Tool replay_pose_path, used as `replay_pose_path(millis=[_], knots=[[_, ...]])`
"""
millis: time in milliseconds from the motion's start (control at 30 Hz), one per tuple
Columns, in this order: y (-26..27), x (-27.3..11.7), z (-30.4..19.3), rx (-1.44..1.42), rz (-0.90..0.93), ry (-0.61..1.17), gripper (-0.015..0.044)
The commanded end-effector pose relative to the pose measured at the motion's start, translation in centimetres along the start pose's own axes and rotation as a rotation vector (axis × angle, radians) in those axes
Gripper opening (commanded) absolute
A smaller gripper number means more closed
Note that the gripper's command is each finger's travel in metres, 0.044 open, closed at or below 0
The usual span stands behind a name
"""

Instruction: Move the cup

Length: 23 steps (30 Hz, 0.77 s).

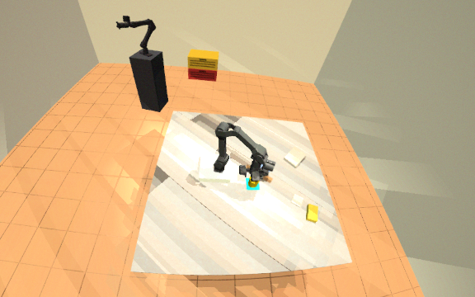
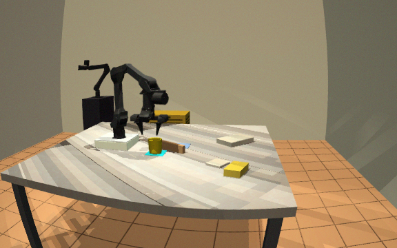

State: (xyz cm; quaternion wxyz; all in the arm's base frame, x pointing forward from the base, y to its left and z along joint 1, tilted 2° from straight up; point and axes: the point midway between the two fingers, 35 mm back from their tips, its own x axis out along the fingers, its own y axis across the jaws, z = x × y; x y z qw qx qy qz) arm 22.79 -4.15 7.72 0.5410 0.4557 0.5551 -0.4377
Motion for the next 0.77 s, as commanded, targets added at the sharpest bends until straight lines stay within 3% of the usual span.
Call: replay_pose_path(millis=[0, 533, 733], knots=[[0.1, -0.7, 0.0, -0.001, 0.0, -0.001, 0.044], [0.1, -6.1, 0.0, -0.003, 0.003, -0.003, 0.044], [0.1, -5.9, 0.0, 0.0, 0.003, -0.001, 0.044]])
